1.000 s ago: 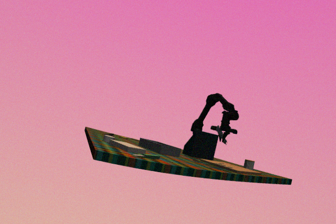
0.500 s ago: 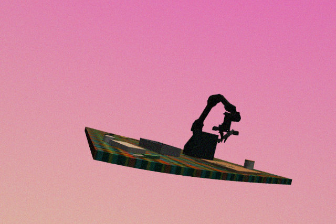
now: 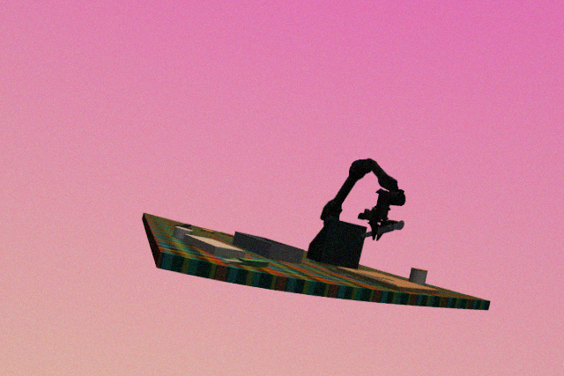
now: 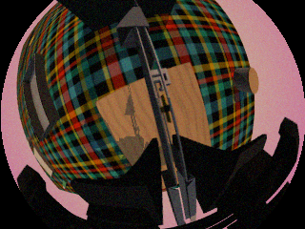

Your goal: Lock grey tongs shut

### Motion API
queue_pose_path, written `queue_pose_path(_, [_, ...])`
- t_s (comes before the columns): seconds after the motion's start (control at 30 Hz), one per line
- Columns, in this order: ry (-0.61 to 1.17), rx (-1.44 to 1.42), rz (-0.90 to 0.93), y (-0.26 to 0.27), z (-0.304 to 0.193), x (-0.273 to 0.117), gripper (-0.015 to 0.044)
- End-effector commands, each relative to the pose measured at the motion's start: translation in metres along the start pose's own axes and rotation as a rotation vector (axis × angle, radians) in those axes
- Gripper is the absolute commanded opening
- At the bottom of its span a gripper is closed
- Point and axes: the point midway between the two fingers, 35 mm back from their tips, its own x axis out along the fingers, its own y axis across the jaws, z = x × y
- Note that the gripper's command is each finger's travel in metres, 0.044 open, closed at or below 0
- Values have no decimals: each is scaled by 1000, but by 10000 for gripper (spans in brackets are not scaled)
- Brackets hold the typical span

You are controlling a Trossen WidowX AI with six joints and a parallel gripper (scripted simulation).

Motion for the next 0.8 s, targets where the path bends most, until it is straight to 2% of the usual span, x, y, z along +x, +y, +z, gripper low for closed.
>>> queue_pose_path(0.0, [4,-11,-6,-1,0,-2,-150])
queue_pose_path(0.23, [53,-11,2,-2,-3,4,-150])
queue_pose_path(0.77, [337,20,34,-3,-21,22,-150])
